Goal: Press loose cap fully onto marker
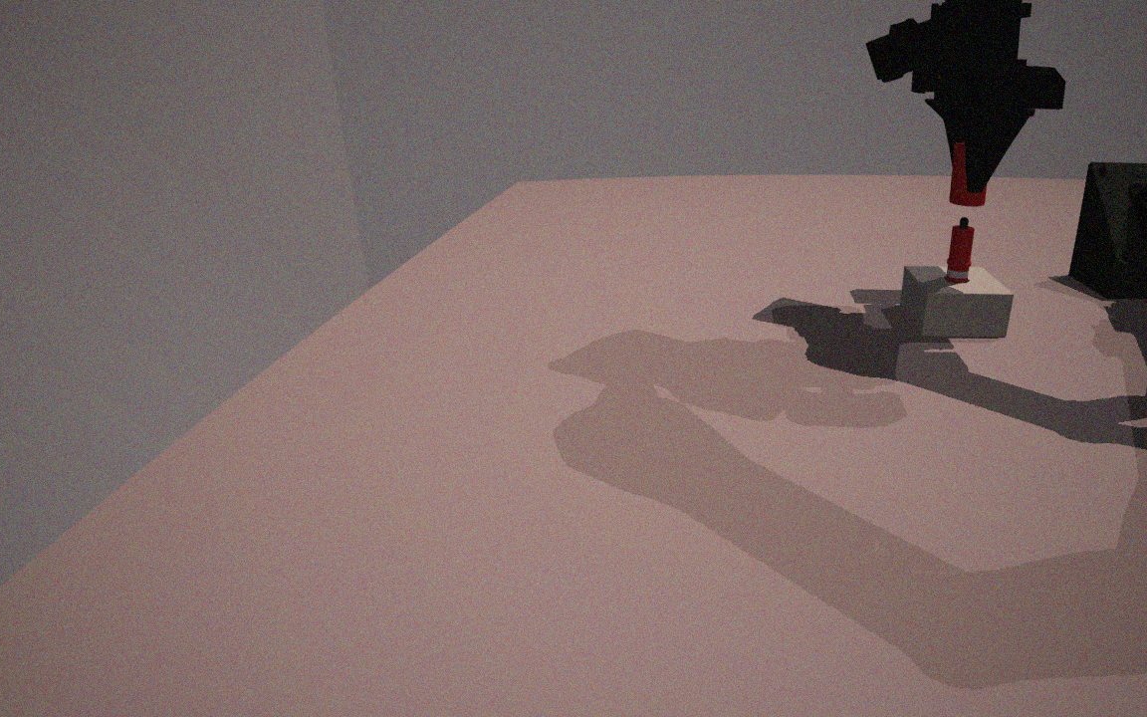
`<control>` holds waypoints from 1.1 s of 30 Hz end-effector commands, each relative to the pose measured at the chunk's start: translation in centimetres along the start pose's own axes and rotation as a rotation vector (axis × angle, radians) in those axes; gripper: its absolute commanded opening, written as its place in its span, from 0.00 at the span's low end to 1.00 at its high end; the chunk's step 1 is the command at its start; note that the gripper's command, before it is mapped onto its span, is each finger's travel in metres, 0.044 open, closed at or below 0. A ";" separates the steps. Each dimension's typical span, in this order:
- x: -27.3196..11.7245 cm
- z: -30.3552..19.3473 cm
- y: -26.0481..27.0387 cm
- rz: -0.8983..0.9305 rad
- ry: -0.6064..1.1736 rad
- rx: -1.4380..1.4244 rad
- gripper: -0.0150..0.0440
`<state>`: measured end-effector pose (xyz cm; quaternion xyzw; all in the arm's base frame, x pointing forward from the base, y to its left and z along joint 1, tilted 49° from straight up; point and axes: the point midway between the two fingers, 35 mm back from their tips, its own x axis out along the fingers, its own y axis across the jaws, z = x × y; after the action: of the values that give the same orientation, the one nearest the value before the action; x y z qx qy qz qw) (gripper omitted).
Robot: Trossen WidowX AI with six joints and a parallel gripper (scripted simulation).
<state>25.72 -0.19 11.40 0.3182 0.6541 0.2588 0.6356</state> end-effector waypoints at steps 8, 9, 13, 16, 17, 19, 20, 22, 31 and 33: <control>1.1 0.1 0.0 0.000 -0.006 0.003 0.25; 1.3 0.1 0.0 0.000 -0.006 0.003 0.25; 1.9 0.2 0.0 0.000 -0.007 0.003 0.25; 2.4 0.2 0.0 0.000 -0.007 0.003 0.25; 2.6 0.2 0.0 0.000 -0.007 0.003 0.25; 2.9 0.2 0.0 0.000 -0.007 0.003 0.25; 3.1 0.2 0.0 0.000 -0.007 0.003 0.25; 3.4 0.2 0.0 0.000 -0.007 0.003 0.25; 4.9 0.1 0.1 0.003 -0.007 0.002 0.25; 5.1 0.1 0.1 0.003 -0.007 0.002 0.25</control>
<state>25.86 3.46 8.21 0.3181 0.6529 0.2587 0.6368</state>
